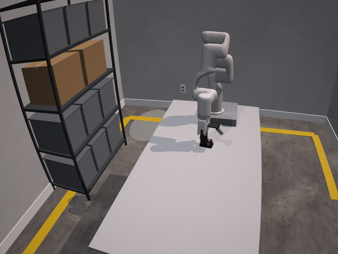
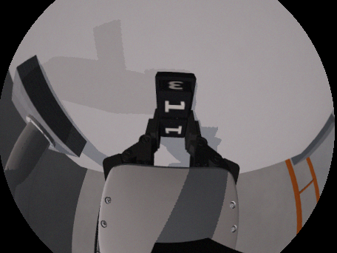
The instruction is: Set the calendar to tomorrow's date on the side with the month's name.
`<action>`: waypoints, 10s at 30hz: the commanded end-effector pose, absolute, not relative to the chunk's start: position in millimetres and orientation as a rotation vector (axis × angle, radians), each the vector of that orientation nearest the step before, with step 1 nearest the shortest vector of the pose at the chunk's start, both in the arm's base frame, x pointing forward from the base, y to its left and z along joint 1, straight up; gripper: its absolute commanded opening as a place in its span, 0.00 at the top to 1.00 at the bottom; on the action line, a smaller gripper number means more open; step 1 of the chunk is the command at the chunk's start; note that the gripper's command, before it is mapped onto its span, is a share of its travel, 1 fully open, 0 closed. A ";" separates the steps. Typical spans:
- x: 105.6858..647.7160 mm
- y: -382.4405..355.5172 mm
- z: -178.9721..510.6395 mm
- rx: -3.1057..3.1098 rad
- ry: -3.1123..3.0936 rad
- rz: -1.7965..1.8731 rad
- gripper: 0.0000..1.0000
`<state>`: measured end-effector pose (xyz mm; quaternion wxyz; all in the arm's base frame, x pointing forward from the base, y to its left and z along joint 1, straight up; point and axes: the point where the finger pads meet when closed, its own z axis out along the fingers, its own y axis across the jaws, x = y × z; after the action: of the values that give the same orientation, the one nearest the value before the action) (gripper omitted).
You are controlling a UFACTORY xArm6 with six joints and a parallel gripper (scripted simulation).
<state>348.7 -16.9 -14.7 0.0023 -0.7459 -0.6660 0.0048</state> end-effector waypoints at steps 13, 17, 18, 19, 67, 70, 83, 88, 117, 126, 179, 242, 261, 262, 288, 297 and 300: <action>350.0 -17.0 -13.9 -2.342 -2.091 0.011 0.73; 350.0 -17.0 -13.9 -2.342 -2.091 0.011 0.73; 350.0 -17.0 -13.9 -2.342 -2.091 0.011 0.73; 350.0 -17.0 -13.9 -2.342 -2.091 0.011 0.73; 364.0 56.1 80.6 -2.075 -2.355 0.011 0.73; 365.0 79.7 78.6 -1.986 -2.430 0.010 0.73; 364.2 106.5 76.2 -1.883 -2.510 0.010 0.73; 364.2 106.5 75.1 -1.883 -2.510 0.010 0.73; 363.8 106.3 -14.9 -1.883 -2.510 0.010 0.73; 363.8 106.3 -19.8 -1.883 -2.510 0.010 0.73; 363.8 106.2 -23.1 -1.883 -2.510 0.010 0.73; 363.8 106.2 -23.7 -1.883 -2.510 0.010 0.73; 363.8 106.2 -23.7 -1.883 -2.510 0.010 0.73; 363.8 106.2 -23.7 -1.883 -2.510 0.010 0.73; 363.8 106.2 -23.7 -1.883 -2.510 0.010 0.53; 363.9 106.3 -16.2 -1.883 -2.510 0.010 0.53; 363.9 106.3 -5.4 -1.883 -2.510 0.010 0.53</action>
<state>362.0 105.7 -16.6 0.0033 -0.5999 -0.8000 0.0053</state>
